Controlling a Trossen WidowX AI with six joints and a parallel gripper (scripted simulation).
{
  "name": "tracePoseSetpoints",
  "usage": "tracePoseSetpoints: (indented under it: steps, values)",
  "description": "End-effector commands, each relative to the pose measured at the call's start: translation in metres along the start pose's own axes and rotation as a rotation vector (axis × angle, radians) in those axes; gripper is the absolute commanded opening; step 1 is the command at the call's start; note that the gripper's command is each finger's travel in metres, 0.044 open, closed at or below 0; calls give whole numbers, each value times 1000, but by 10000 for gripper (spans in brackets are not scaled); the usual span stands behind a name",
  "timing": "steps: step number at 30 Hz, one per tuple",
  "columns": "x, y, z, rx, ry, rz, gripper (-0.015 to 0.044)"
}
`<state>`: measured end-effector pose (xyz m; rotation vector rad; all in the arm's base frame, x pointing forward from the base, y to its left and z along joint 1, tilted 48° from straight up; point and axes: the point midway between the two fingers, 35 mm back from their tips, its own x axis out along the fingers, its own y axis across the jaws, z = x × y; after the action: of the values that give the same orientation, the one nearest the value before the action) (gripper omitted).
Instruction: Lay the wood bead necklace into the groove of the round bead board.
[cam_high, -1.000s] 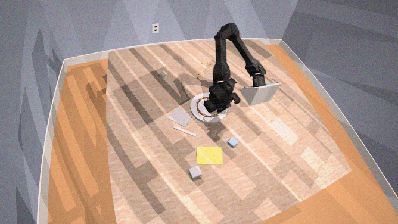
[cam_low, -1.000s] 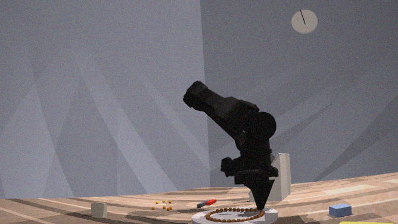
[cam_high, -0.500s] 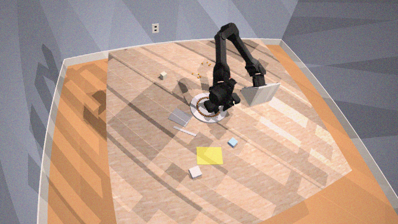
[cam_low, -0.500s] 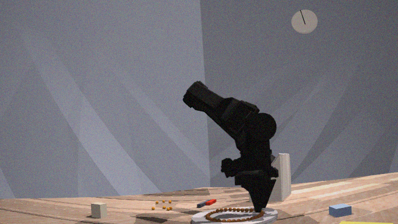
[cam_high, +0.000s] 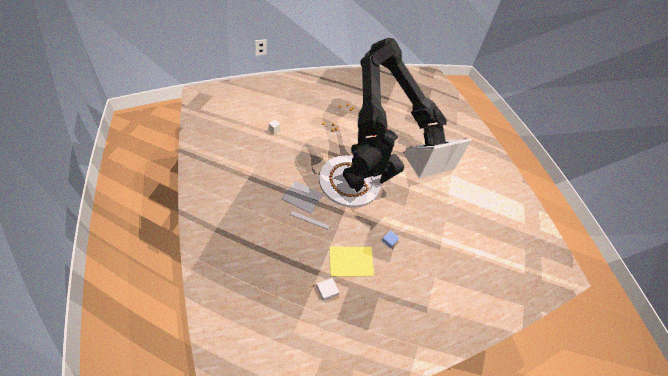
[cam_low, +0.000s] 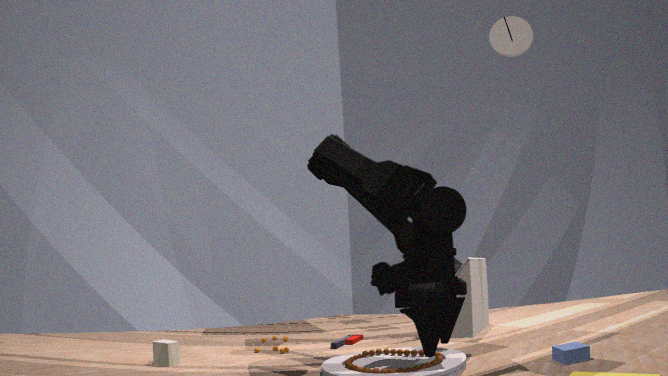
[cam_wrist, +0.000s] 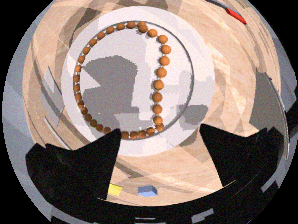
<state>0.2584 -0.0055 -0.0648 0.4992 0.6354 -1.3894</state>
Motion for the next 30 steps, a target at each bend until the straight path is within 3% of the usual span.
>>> tracePoseSetpoints:
  steps: [1,11,18,23,30]
  values:
    - [-1,1,0,6,4,0,440]
    - [-1,1,0,6,4,0,440]
    - [-32,4,10,-108,5,1,256]
    - [-30,4,11,-112,5,1,125]
    - [-26,6,10,-104,8,10,120]
